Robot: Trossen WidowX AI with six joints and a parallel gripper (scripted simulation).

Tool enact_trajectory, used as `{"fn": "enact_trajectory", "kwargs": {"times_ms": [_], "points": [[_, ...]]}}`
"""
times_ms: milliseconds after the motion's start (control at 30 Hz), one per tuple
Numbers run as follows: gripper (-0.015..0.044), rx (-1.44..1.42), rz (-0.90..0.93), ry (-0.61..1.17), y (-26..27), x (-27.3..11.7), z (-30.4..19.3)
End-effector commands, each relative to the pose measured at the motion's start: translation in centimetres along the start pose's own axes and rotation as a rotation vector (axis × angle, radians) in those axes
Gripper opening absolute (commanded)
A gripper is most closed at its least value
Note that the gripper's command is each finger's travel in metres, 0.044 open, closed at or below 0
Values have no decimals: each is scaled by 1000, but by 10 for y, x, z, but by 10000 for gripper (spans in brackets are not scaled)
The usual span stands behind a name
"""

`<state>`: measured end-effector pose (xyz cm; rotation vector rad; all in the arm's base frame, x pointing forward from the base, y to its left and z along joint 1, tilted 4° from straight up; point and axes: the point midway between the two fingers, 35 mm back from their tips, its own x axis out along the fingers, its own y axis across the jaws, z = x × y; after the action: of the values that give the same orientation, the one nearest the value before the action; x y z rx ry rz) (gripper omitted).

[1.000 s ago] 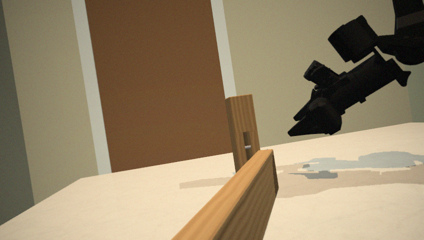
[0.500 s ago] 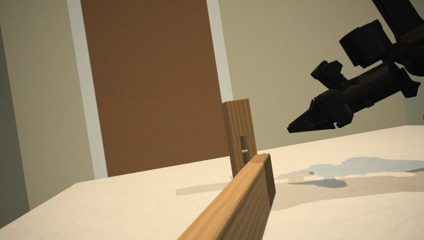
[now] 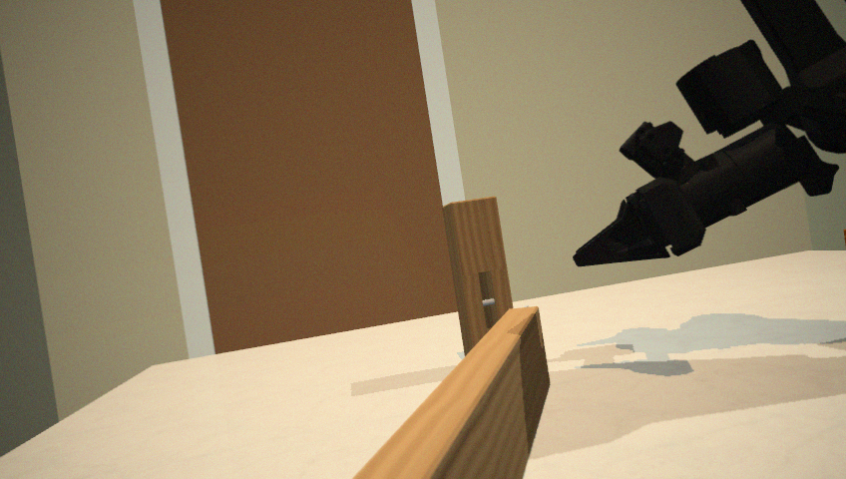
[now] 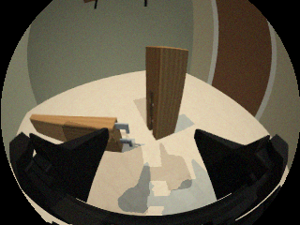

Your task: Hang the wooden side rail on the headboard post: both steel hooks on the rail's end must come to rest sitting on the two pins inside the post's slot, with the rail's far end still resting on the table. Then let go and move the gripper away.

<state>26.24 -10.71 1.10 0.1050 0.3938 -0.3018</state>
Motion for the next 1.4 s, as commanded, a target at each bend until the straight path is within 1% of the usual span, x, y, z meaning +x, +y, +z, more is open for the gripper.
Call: {"fn": "enact_trajectory", "kwargs": {"times_ms": [0, 133, 267, 400, 467, 600, 1367], "points": [[440, 55, -27, 48, 1, 12, -4], [440, 180, -132, 165, 10, 38, -7], [440, 261, -261, 245, 24, 48, 3], [440, 300, -401, 273, 41, 41, 26], [440, 327, -441, 230, 51, 37, 46], [440, 309, -505, 248, 55, 23, 54], [440, 305, -518, 249, 56, 20, 56]]}}
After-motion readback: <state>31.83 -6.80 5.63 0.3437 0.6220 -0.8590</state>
